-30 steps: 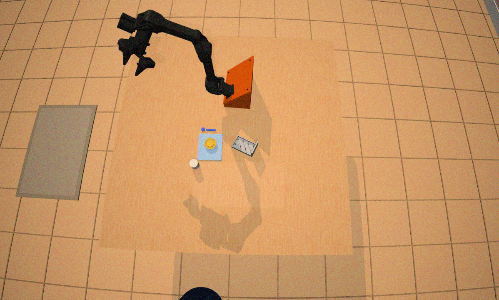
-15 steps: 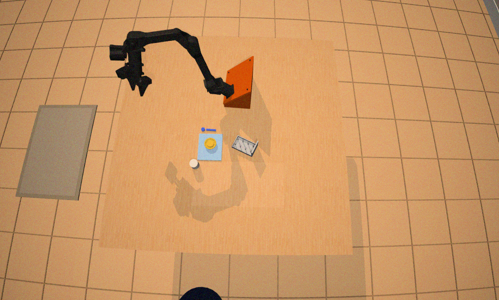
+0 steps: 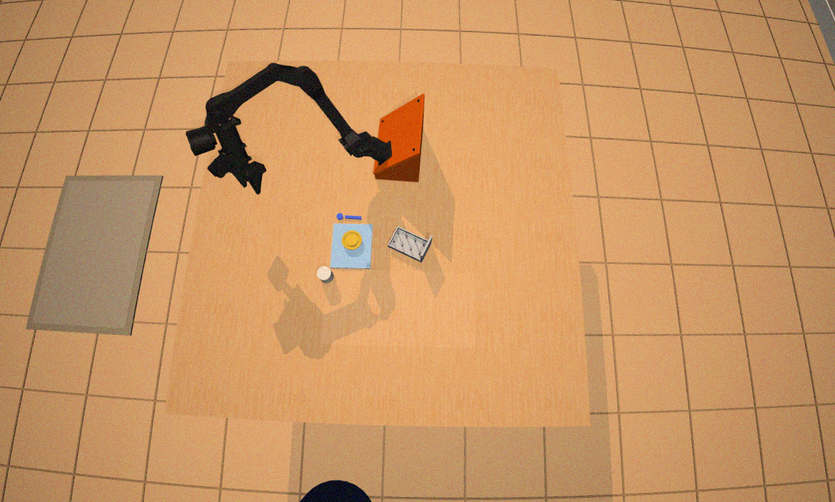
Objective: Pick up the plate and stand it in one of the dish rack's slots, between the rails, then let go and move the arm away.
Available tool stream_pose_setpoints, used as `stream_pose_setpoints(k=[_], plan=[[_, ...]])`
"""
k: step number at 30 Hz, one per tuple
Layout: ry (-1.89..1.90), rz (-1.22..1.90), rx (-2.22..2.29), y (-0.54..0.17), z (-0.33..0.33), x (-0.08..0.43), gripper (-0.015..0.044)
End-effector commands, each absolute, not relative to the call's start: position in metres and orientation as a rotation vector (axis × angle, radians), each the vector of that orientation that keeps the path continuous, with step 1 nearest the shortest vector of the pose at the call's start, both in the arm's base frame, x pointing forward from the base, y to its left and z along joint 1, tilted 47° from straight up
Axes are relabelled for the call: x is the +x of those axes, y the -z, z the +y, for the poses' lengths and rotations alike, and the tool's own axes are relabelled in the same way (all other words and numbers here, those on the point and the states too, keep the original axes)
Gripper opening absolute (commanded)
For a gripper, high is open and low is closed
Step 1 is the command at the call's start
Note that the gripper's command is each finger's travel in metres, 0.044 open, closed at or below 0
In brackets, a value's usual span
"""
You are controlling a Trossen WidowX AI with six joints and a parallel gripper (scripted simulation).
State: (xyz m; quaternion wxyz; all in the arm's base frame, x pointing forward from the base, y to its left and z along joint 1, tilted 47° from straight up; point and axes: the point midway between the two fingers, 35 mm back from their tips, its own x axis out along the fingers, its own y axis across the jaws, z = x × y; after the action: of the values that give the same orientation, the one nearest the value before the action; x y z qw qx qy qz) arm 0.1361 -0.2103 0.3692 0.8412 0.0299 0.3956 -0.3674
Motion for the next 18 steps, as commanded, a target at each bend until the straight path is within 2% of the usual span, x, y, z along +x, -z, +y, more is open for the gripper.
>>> stream_pose_setpoints(k=[1,18], plan=[[0.752,0.949,0.116,-0.332,-0.221,0.159,0.0400],[0.700,1.365,0.046,-0.197,-0.189,0.242,0.0400]])
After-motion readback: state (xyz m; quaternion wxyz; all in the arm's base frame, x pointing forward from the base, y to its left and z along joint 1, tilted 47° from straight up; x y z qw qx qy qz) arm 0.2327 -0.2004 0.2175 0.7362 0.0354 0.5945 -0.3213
